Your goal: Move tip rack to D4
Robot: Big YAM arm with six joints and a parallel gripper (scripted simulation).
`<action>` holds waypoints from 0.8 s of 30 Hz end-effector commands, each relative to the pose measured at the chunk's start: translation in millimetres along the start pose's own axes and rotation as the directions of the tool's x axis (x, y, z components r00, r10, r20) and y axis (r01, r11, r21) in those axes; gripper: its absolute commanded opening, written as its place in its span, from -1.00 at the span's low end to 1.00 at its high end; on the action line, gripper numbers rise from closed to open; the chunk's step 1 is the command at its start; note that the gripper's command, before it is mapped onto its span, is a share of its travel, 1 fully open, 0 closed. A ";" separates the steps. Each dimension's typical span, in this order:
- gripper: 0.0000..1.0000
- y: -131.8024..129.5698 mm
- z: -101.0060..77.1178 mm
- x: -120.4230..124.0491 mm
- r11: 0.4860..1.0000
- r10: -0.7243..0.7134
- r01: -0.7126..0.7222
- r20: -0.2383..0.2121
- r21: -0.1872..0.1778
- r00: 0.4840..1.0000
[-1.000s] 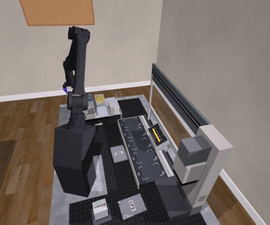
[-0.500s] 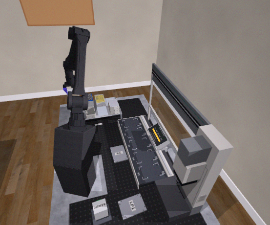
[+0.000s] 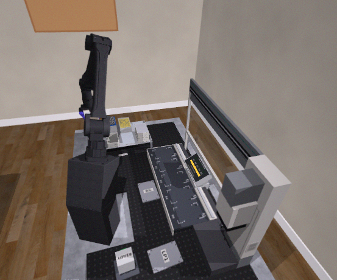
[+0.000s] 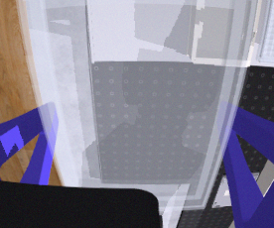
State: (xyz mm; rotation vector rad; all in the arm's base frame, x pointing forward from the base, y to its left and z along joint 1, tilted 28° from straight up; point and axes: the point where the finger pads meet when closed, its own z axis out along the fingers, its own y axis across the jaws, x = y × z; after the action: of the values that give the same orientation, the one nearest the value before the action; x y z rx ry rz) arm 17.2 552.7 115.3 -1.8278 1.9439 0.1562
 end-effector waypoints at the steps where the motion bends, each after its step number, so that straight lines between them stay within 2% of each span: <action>1: -1.00 -14.4 -28.1 -33.6 0.999 0.033 -0.032 0.095 -0.004 0.995; 3: -1.00 -13.7 -22.1 -37.2 1.000 0.028 -0.028 0.094 -0.003 0.995; 4: -1.00 -10.2 -6.8 -29.8 1.000 0.020 -0.020 0.066 -0.001 0.998; 6: -1.00 -8.0 6.5 -14.8 1.000 0.012 -0.012 0.035 0.000 0.999; 12: -1.00 -8.2 15.9 -15.9 1.000 0.012 -0.012 0.037 0.000 0.999; 14: -1.00 -12.2 3.8 -26.3 1.000 0.021 -0.021 0.070 -0.001 0.997; 17: -1.00 -12.1 5.8 -28.0 1.000 0.021 -0.021 0.072 -0.001 0.997; 19: -1.00 -8.9 21.2 -23.4 1.000 0.019 -0.019 0.049 0.000 0.999; 24: -1.00 -9.0 29.0 -25.6 1.000 0.016 -0.016 0.052 0.000 0.998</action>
State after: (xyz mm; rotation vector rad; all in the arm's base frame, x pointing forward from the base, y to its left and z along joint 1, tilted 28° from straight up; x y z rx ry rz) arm 25.9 567.7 88.4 -1.8241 1.9419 0.1623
